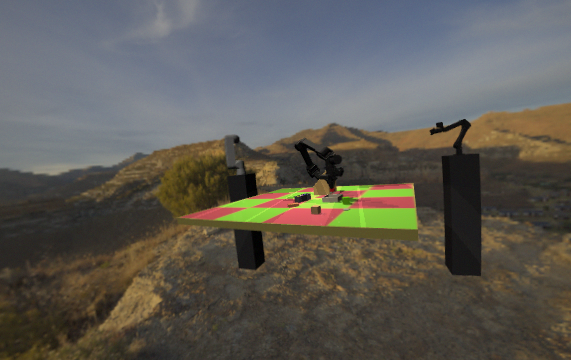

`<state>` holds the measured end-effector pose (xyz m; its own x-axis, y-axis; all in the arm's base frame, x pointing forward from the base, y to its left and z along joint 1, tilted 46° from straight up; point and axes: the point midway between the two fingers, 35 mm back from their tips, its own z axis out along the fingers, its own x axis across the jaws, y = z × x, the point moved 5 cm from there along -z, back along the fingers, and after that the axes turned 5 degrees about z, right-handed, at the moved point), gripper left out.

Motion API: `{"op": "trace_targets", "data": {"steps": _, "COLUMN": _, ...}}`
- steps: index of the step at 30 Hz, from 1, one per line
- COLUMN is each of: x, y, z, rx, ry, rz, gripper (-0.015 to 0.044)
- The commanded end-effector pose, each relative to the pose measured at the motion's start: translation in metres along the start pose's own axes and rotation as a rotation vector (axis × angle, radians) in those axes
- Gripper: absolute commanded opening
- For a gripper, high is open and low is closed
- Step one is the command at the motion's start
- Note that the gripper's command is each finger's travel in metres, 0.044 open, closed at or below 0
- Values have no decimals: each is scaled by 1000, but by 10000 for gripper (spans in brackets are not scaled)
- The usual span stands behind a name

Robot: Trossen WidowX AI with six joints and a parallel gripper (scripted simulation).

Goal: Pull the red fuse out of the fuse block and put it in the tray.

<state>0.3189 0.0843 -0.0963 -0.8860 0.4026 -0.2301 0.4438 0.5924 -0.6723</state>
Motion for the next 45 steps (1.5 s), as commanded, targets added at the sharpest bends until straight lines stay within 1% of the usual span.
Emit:
{"op": "trace_targets", "data": {"steps": 1, "x": 0, "y": -1, "z": 10, "rx": 6, "ry": 0, "rz": -4, "gripper": 0}}
{"op": "trace_targets", "data": {"steps": 10, "x": 1, "y": -2, "z": 19, "rx": 7, "ry": -1, "rz": -4, "gripper": 0}}
{"op": "trace_targets", "data": {"steps": 22, "x": 0, "y": -1, "z": 15, "rx": 3, "ry": 1, "rz": 0, "gripper": 315}}
{"op": "trace_targets", "data": {"steps": 23, "x": 0, "y": -1, "z": 12, "rx": 3, "ry": 1, "rz": -1, "gripper": 330}}
{"op": "trace_targets", "data": {"steps": 26, "x": 1, "y": -1, "z": -19, "rx": 5, "ry": 0, "rz": -4, "gripper": 330}}
{"op": "trace_targets", "data": {"steps": 27, "x": 1, "y": -1, "z": -22, "rx": 5, "ry": 0, "rz": -4, "gripper": 330}}
{"op": "trace_targets", "data": {"steps": 45, "x": 1, "y": -1, "z": -21, "rx": 5, "ry": -5, "rz": -9, "gripper": 330}}
